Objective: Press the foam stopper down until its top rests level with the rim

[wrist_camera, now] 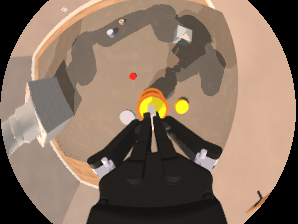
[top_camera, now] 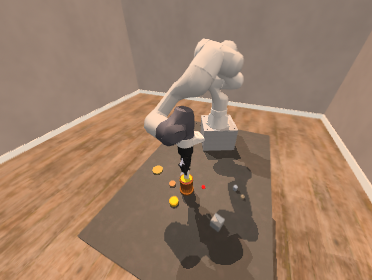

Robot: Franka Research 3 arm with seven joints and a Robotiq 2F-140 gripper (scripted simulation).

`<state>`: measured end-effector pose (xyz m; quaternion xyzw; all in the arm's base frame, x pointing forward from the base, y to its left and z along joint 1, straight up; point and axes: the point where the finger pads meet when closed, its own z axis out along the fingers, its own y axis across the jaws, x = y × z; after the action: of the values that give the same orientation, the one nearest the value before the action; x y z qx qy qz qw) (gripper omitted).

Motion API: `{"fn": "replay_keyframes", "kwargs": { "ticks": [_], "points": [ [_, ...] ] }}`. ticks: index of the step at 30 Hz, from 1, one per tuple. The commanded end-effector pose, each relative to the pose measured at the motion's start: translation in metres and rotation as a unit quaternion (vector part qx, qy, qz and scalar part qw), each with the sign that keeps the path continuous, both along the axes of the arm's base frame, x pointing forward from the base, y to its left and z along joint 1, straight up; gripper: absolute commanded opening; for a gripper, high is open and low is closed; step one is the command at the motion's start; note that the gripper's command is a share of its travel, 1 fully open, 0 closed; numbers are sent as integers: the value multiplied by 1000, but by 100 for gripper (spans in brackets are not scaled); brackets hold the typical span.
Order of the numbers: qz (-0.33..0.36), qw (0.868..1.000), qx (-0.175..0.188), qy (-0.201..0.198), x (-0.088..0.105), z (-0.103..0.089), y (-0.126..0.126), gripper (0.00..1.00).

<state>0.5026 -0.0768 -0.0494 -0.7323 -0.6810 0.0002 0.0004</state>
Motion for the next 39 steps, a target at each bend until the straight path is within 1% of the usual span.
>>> {"fn": "replay_keyframes", "kwargs": {
  "ticks": [1, 11, 39],
  "points": [
    [3, 1000, -1, -1, 0, -5, -1, 0],
    [3, 1000, -1, -1, 0, -8, -1, 0],
    [3, 1000, -1, -1, -1, -9, -1, 0]
  ]
}}
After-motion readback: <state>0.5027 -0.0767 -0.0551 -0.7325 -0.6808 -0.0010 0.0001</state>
